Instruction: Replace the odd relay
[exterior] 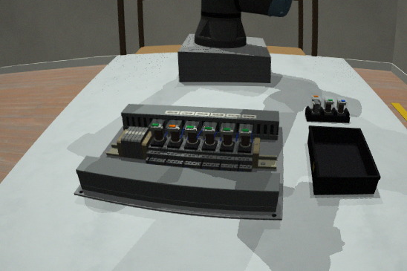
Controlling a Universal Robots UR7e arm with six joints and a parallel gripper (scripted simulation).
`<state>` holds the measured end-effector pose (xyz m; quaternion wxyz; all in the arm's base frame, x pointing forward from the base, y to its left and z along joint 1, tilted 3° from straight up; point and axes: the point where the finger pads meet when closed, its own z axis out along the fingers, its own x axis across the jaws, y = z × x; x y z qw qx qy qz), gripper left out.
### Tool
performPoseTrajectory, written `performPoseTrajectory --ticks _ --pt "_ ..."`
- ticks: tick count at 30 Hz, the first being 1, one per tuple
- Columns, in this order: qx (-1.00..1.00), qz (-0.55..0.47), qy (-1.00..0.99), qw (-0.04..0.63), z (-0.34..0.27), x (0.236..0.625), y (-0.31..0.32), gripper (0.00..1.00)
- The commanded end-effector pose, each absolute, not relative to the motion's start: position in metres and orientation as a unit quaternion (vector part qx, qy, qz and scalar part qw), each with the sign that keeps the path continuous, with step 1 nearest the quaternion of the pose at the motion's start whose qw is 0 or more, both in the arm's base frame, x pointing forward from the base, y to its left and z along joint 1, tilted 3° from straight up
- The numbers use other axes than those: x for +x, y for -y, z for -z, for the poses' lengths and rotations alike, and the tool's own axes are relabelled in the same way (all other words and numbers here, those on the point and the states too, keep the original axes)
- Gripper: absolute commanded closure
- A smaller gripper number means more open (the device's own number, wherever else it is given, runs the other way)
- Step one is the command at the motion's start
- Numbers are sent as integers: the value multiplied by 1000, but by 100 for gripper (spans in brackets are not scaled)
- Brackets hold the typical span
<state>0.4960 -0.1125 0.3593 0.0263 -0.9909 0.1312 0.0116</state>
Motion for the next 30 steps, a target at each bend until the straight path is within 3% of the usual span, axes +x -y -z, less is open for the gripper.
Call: performPoseTrajectory --ticks 1,4,9,21,26,30 --pt "-991 -9 -131 25 -360 497 113 0" --pt "-991 -9 -131 25 -360 497 113 0" --pt "-991 -9 -131 25 -300 496 110 0" --pt "-991 -9 -131 25 -300 496 110 0" --pt "-991 -9 -131 25 -240 495 107 0" --pt "-991 -9 -131 25 -240 495 107 0"
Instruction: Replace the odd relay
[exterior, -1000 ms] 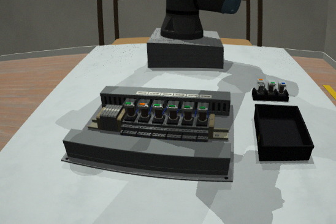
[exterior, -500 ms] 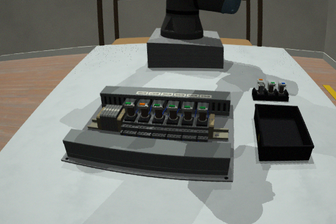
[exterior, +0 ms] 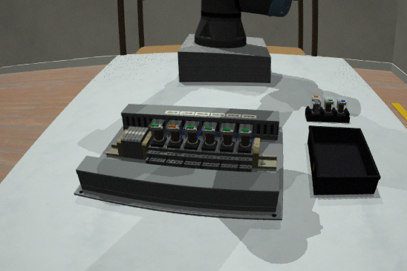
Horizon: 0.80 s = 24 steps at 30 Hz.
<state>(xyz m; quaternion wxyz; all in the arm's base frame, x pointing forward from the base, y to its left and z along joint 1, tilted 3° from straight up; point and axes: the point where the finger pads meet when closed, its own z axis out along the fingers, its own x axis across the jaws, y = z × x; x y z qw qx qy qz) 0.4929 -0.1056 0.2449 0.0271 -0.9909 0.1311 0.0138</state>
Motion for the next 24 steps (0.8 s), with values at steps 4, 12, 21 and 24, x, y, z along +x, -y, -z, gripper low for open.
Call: performPoseTrajectory --ticks 4,12,21,24 --pt "-991 -9 -131 25 -240 495 107 0" --pt "-991 -9 -131 25 -192 495 104 0" --pt "-991 -9 -131 25 -180 495 104 0" --pt "-991 -9 -131 25 -180 495 104 0"
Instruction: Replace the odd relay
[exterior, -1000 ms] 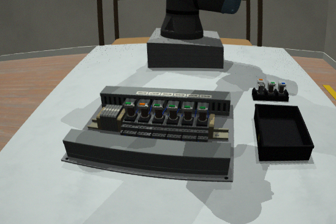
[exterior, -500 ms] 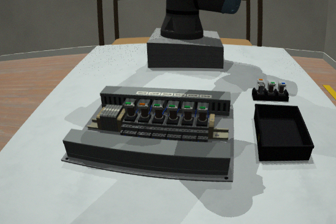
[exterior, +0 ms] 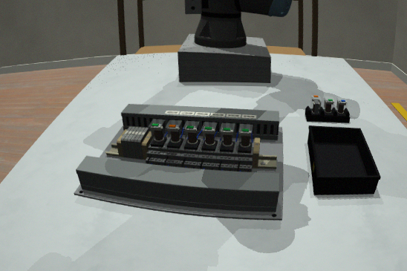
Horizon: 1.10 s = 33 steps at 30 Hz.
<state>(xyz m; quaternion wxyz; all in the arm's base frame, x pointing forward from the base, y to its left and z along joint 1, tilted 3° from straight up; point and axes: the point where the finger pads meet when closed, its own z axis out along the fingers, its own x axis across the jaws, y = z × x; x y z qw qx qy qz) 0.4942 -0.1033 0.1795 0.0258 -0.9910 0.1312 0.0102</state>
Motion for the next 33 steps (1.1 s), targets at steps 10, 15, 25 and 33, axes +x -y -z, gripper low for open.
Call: performPoseTrajectory --ticks 10,15,25,33 --pt "-991 -9 -131 25 -120 494 101 0" --pt "-991 -9 -131 25 -120 494 101 0" --pt "-991 -9 -131 25 -130 494 101 0" --pt "-991 -9 -131 25 -130 494 101 0"
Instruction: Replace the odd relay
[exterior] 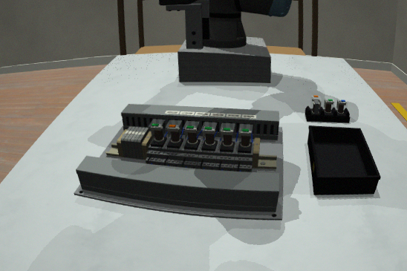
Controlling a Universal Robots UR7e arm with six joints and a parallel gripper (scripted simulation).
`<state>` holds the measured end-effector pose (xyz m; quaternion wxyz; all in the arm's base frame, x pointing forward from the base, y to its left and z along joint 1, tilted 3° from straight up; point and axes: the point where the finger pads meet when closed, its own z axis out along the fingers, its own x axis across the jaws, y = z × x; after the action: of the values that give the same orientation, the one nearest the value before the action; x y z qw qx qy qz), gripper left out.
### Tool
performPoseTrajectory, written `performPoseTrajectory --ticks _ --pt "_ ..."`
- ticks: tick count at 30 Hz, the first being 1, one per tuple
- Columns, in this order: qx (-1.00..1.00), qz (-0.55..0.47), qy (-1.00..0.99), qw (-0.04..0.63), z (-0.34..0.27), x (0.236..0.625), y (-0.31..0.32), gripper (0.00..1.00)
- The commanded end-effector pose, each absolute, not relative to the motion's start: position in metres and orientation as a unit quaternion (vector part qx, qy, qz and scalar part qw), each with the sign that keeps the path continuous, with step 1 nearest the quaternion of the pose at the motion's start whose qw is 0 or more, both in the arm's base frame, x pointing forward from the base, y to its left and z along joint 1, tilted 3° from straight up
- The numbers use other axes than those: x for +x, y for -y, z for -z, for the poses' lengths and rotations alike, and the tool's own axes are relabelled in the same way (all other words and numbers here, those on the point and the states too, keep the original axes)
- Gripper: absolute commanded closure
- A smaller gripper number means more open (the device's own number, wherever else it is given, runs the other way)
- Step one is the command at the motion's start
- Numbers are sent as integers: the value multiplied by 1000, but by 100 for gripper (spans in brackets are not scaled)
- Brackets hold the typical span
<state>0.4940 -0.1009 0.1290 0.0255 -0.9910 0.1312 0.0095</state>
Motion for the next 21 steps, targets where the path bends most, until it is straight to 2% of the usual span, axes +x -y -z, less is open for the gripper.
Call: performPoseTrajectory --ticks 1,21 --pt "-991 -9 -131 25 -130 494 101 0" --pt "-991 -9 -131 25 -136 494 101 0"
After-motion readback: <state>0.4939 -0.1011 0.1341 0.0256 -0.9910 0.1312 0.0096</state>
